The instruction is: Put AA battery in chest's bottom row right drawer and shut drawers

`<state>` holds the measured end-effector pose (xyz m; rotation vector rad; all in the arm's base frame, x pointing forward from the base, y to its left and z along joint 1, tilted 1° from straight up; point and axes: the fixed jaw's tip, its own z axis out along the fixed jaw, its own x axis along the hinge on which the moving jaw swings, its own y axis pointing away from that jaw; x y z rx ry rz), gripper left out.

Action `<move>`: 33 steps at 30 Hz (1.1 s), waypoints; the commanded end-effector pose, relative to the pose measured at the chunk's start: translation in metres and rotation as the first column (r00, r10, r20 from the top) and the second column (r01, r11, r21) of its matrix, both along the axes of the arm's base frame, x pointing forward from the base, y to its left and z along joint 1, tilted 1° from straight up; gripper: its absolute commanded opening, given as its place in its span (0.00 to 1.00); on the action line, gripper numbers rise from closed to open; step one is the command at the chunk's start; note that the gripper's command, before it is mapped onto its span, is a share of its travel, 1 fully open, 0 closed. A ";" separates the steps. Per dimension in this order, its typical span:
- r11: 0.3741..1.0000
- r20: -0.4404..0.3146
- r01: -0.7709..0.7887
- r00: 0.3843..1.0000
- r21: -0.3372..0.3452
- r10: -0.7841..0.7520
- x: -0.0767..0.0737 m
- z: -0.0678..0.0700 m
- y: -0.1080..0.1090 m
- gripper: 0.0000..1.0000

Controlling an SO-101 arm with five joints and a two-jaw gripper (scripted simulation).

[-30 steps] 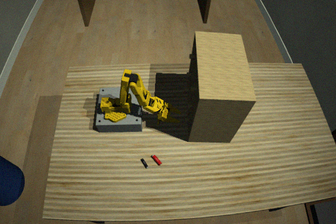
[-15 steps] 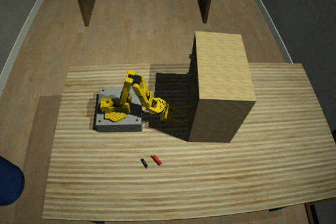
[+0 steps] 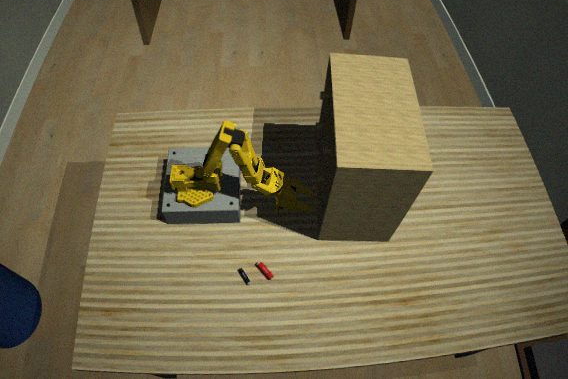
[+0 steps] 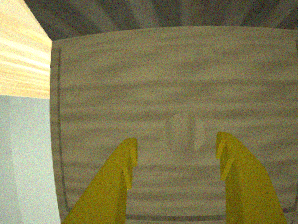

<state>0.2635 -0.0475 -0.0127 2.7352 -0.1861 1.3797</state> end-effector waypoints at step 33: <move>1.000 0.001 -0.025 1.000 -0.001 0.025 0.008 -0.008 0.005 0.21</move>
